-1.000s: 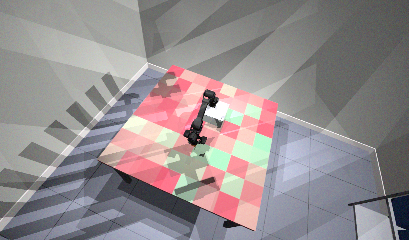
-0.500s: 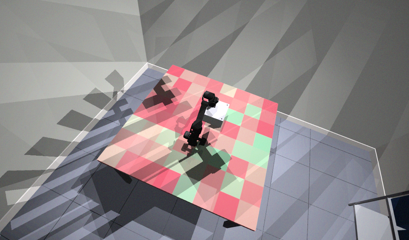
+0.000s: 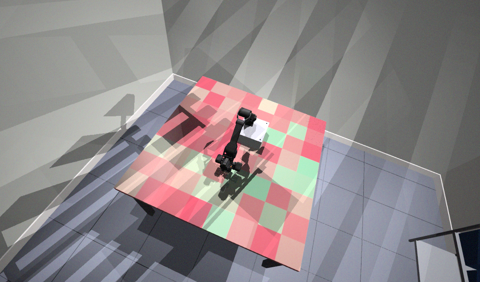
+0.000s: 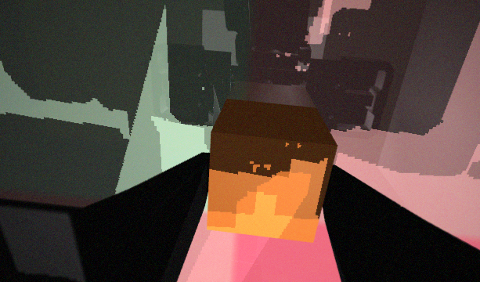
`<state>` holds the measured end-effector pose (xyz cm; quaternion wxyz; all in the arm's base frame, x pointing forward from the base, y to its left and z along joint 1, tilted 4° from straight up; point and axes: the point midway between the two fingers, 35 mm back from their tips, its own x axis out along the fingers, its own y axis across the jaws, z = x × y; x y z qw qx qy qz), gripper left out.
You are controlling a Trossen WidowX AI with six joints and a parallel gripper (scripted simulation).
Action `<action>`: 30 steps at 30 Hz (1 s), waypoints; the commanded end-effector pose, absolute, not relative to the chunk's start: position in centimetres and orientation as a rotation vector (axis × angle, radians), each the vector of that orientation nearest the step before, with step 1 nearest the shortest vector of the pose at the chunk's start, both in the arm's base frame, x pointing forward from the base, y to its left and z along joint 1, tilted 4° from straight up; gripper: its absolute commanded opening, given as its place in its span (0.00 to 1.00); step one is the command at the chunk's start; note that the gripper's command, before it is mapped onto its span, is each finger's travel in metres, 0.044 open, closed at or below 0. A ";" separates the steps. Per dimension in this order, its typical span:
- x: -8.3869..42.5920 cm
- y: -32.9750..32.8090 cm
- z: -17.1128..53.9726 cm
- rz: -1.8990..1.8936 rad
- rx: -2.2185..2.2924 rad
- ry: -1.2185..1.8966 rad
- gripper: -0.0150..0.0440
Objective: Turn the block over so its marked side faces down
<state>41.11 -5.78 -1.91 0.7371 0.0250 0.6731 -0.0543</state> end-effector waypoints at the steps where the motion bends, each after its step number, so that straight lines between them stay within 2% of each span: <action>1: 41.1 -5.8 -2.0 -0.119 0.050 1.480 0.52; 15: 41.1 -5.8 -2.0 -0.119 0.050 1.480 0.36; 18: 41.0 -5.8 -0.9 -0.119 0.050 1.480 0.25; 30: 41.0 -5.7 0.7 -0.119 0.051 1.442 0.25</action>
